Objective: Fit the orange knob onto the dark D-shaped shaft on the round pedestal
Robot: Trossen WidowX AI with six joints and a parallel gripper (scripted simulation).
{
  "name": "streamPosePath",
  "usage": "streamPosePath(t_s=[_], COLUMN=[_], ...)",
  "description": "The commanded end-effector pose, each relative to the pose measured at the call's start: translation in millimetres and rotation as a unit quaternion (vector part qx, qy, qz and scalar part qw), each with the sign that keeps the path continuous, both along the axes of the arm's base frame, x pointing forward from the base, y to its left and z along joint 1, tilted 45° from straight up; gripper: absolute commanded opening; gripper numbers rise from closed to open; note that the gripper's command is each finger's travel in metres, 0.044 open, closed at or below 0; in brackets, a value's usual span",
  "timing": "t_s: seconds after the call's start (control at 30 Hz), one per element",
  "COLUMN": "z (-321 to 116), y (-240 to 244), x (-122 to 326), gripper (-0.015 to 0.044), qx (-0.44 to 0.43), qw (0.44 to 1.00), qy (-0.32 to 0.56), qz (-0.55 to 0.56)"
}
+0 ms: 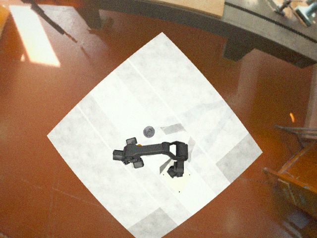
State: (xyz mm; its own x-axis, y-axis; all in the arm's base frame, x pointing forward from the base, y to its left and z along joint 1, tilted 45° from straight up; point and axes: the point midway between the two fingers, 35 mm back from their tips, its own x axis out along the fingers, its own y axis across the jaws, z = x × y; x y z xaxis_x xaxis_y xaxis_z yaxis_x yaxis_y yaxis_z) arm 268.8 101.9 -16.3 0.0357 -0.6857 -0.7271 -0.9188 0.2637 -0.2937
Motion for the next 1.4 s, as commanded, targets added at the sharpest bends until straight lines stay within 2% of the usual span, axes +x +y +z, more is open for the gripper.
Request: streamPosePath(t_s=[0.0,0.13,0.33,0.87,1.0,1.37], z=[1,1,0,0,-22,-35], y=[0,0,-1,-1,-22,-35], x=[1,1,1,1,2,3], gripper=[0.0440,0.0440,0.0440,0.0440,0.0440,0.0440], qx=[-0.004,0.004,0.014,0.014,0.014,0.014], qw=[0.999,0.974,0.880,0.877,0.868,0.867], qy=[-0.026,-0.157,-0.328,-0.333,-0.344,-0.345], qz=[-0.023,-0.161,-0.342,-0.347,-0.358,-0.359])
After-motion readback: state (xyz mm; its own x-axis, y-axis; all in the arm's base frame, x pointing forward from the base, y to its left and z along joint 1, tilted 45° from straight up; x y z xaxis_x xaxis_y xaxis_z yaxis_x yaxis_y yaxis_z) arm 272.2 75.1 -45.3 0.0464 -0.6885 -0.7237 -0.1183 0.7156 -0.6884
